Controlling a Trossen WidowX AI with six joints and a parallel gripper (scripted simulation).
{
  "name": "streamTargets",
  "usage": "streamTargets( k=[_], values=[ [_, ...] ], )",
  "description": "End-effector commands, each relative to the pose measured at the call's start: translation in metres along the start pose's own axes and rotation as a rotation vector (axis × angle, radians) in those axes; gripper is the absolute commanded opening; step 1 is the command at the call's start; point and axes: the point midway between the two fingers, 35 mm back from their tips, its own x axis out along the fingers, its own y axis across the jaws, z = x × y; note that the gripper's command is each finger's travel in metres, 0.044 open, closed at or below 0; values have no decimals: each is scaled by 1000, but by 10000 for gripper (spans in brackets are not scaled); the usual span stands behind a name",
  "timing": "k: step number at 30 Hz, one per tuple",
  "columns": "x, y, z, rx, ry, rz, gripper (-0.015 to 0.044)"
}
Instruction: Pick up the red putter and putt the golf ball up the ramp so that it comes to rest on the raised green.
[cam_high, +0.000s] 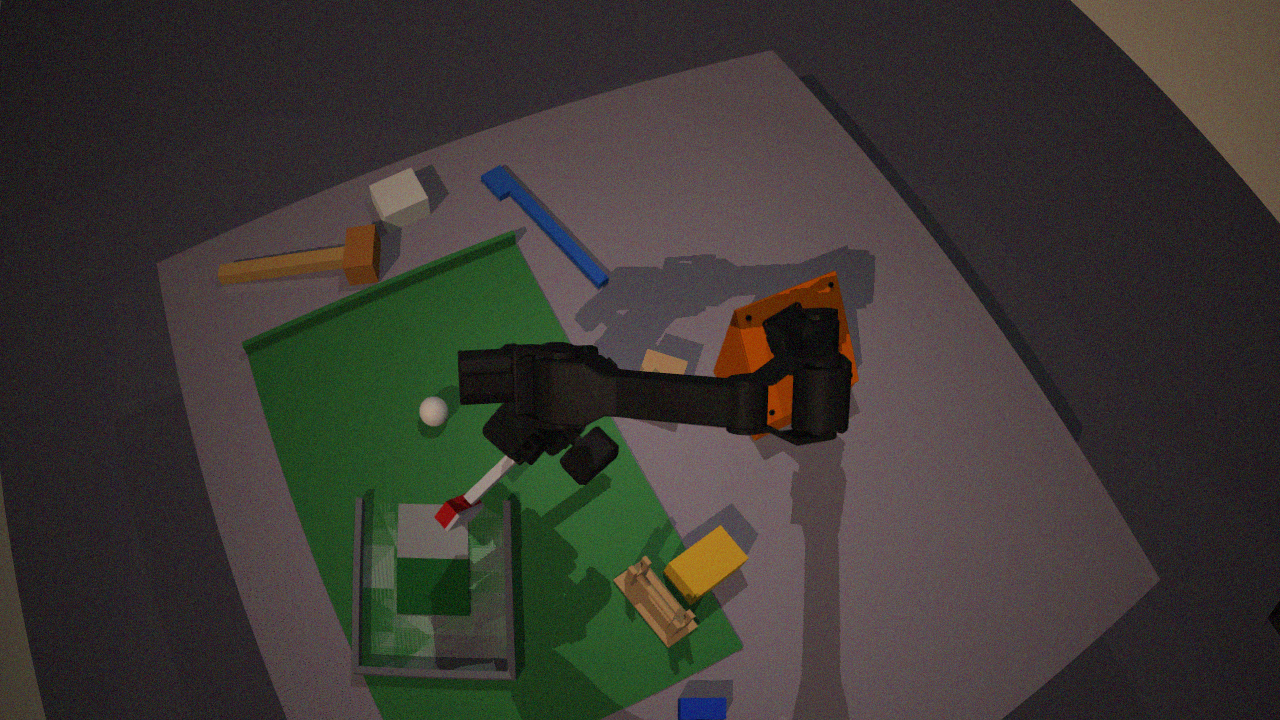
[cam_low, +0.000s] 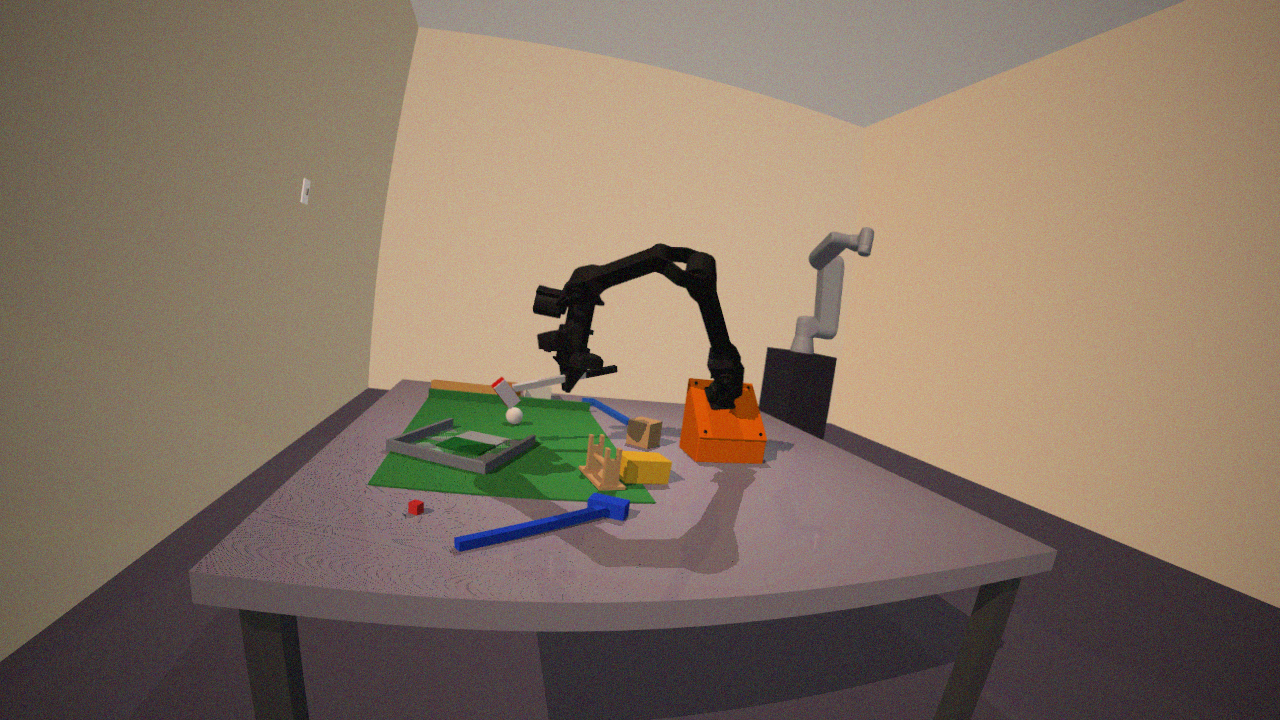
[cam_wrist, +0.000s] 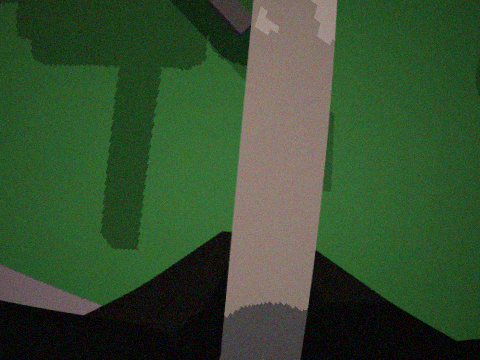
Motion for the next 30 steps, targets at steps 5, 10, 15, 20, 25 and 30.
streamTargets(
  k=[5, 10, 15, 20, 25, 30],
  values=[
    [-3, -45, -18, 220, 11, -1, 0],
    [-1, -73, -35, 371, 27, 9, 0],
    [1, -99, -54, 522, 42, 22, 0],
    [3, -122, -76, 670, 58, 39, 0],
    [5, -133, -87, 743, 66, 48, 0],
    [15, -133, -87, 743, 66, 48, 0]
  ],
)
